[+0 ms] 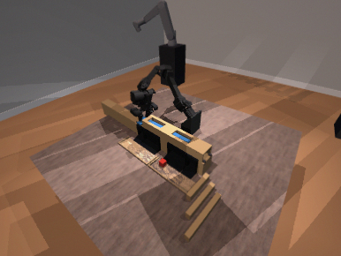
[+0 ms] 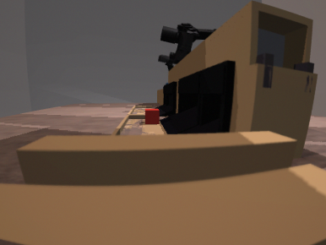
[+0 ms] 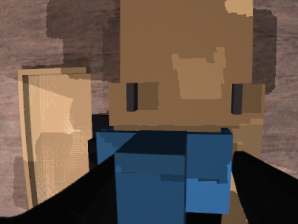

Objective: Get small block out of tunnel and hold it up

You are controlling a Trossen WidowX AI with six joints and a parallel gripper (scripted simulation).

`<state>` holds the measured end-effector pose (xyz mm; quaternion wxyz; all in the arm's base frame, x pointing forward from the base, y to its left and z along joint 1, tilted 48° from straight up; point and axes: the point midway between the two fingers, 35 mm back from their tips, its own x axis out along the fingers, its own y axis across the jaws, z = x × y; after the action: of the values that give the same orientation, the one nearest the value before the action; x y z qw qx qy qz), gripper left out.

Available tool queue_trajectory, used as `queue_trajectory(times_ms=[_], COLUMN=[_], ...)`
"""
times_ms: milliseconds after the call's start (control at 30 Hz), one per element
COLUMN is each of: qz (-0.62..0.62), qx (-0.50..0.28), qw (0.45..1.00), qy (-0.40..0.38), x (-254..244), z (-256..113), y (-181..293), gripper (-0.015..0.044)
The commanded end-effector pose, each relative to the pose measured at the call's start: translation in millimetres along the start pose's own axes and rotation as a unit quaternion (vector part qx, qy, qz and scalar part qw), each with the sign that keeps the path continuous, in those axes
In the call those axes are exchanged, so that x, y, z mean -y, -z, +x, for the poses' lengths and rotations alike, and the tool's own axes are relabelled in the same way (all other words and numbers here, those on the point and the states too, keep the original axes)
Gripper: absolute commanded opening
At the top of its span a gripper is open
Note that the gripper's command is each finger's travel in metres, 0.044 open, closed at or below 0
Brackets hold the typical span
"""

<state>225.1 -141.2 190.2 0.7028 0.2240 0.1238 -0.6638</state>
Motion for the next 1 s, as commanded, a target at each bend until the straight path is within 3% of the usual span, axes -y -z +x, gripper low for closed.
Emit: queue_trajectory(times_ms=[0,667,700,967], qz=[-0.004,-0.004,0.003,0.003], qx=[-0.029,-0.027,0.013,0.008], qw=[1.000,1.000,1.000,1.000], qy=[-0.012,-0.013,-0.003,-0.004], x=[-7.3,-5.4,1.1,-0.1], z=[-2.8,-4.8,-2.7,-6.7], y=[27.9,40.9,14.2,13.1], gripper=[0.0000,0.0000,0.0026,0.0236])
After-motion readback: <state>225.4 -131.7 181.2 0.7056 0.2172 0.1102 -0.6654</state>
